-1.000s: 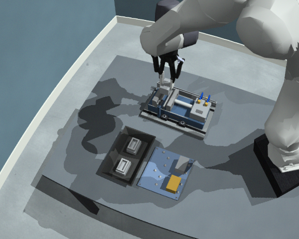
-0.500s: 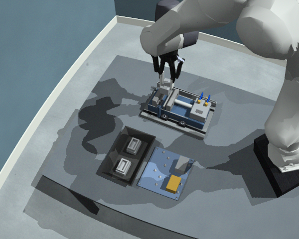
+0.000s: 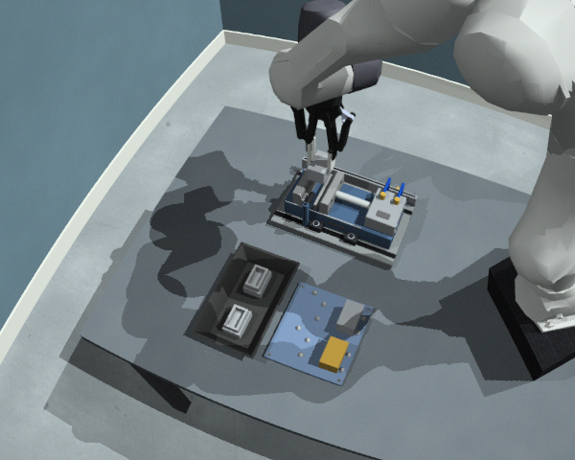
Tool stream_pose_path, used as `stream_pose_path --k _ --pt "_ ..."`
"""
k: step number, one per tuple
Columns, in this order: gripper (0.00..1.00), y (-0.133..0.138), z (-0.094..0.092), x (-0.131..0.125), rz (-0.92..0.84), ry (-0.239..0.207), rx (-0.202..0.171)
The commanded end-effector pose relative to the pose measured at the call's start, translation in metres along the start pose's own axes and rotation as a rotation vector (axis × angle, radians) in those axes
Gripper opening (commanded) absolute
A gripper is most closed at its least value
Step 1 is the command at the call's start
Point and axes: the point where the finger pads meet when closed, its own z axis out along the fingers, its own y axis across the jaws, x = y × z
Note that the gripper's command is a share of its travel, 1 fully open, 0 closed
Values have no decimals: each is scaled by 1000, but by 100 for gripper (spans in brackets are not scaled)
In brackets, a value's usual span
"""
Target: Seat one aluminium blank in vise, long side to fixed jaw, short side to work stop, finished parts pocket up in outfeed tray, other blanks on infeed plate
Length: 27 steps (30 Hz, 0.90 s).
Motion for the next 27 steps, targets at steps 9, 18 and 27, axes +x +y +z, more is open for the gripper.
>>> stream_pose_path --k 9,18,27 --pt "0 -1 2 2 6 1 4" --pt "0 -1 7 2 6 1 4" --pt "0 -1 14 2 6 1 4"
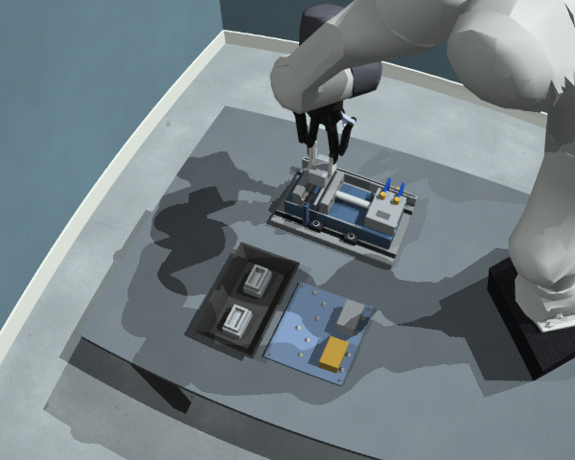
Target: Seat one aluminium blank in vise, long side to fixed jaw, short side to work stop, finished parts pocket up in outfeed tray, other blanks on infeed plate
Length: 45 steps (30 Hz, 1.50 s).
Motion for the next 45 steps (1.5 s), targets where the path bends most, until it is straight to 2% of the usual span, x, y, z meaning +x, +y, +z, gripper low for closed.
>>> stream_pose_path --k 1,19,45 --pt "0 -4 1 0 -5 4 9" --pt "0 -4 8 0 -5 4 9" --pt "0 -4 9 0 -5 4 9"
